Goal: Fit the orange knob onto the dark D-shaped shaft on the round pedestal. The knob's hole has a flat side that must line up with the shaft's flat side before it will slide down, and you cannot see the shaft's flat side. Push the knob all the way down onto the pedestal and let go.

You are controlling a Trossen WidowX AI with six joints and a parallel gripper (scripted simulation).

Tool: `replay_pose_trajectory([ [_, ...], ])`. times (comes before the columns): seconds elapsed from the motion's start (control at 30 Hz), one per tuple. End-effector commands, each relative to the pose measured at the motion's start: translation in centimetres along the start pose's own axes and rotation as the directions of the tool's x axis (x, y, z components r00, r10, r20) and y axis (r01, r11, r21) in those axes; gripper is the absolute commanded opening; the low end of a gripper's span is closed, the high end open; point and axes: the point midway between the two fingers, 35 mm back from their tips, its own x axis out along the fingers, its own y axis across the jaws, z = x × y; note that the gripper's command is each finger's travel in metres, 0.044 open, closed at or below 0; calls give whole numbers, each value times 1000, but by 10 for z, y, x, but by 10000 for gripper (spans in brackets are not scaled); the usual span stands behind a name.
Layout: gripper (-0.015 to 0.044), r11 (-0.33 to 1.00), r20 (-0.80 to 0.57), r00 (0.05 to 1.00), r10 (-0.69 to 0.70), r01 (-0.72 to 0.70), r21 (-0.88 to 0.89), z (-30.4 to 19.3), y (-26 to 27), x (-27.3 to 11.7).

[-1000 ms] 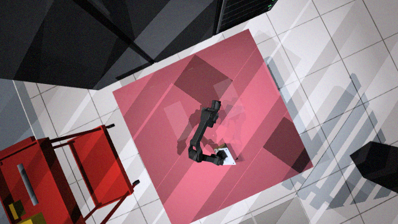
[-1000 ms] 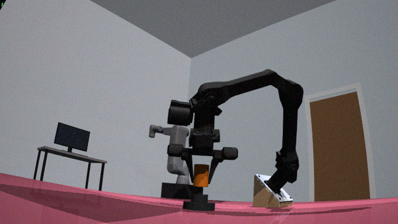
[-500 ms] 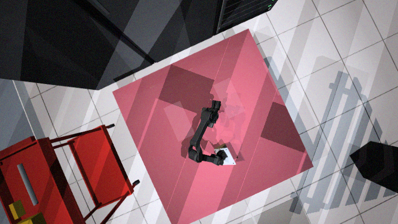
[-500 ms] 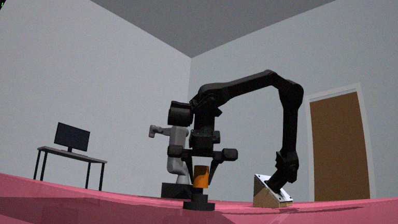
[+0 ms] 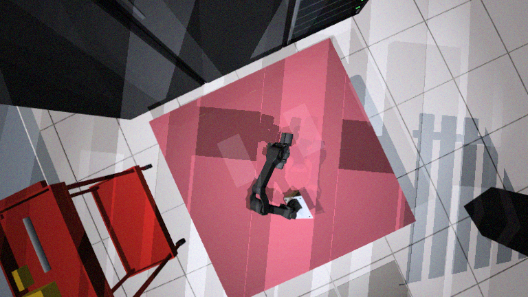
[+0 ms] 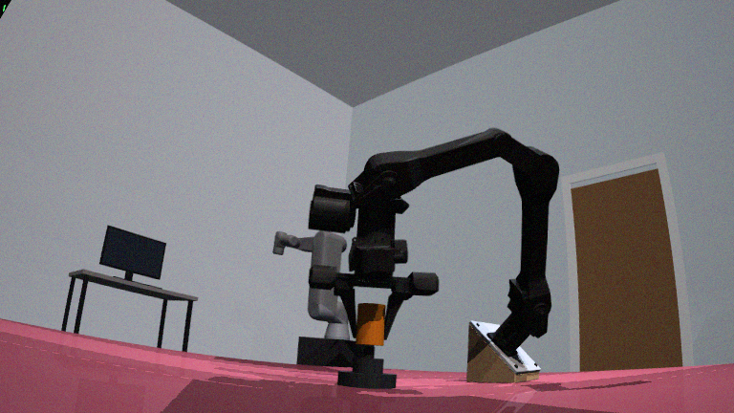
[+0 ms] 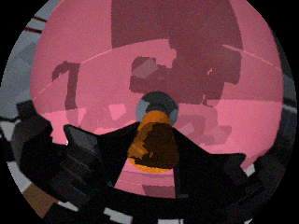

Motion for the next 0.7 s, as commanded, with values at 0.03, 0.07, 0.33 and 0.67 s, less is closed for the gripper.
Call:
replay_pose_trajectory([
  [0.03,0,1000,4,1000,-7,7,-9,-1,-2,-1],
  [0.07,0,1000,4,1000,-7,7,-9,-1,-2,0],
  [0.33,0,1000,4,1000,-6,7,-9,-1,0,3],
  [0.67,0,999,4,1000,-6,7,-41,-1,0,4],
])
